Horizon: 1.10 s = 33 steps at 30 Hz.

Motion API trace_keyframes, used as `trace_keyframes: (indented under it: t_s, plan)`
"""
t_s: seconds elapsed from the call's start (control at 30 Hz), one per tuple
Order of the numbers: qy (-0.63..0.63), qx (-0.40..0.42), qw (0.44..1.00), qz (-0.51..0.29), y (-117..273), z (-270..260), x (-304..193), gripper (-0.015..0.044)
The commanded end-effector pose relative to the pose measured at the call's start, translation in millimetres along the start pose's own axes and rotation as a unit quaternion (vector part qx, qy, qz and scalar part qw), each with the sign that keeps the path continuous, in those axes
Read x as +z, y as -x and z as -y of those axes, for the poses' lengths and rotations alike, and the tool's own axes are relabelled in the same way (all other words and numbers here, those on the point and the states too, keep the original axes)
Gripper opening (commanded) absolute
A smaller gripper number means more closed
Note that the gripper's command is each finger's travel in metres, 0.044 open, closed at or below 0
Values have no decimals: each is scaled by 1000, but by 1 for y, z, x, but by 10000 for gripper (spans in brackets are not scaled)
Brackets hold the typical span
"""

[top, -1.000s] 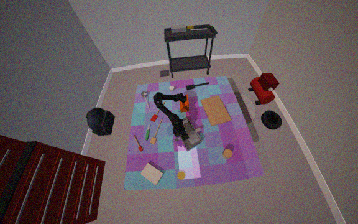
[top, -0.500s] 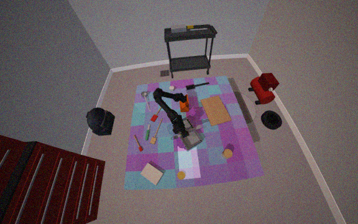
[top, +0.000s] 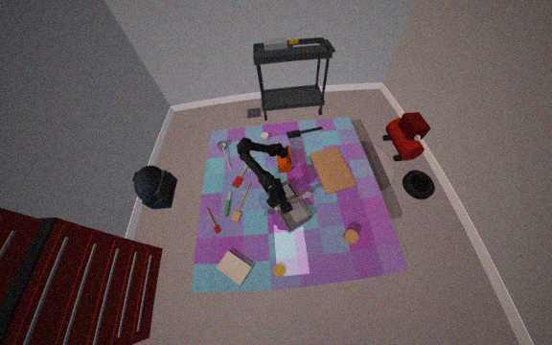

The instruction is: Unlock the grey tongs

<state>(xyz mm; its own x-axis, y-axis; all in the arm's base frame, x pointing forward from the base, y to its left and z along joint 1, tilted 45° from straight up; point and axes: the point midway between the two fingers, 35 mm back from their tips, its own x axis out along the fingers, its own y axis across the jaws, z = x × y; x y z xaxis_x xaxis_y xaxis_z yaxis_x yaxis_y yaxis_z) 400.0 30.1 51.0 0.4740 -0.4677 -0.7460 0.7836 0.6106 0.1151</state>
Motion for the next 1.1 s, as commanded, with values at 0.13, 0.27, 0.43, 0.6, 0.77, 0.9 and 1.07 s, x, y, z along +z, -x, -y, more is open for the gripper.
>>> trace_keyframes:
  t_s: [0.13,0.27,0.43,0.6,0.77,0.9,1.07]
  plan:
    - [-7,-44,999,-5,-1,-4,0,-150]
    - [-8,-70,997,-6,-1,-4,-1,-150]
    - [-9,-103,995,-6,-1,-3,-1,-150]
    - [-9,-134,991,-3,-1,-2,-1,-150]
    - [-7,-165,986,2,1,-1,0,-150]
    - [-6,-188,982,7,3,0,1,-150]
    - [-4,-208,978,12,4,0,2,-150]
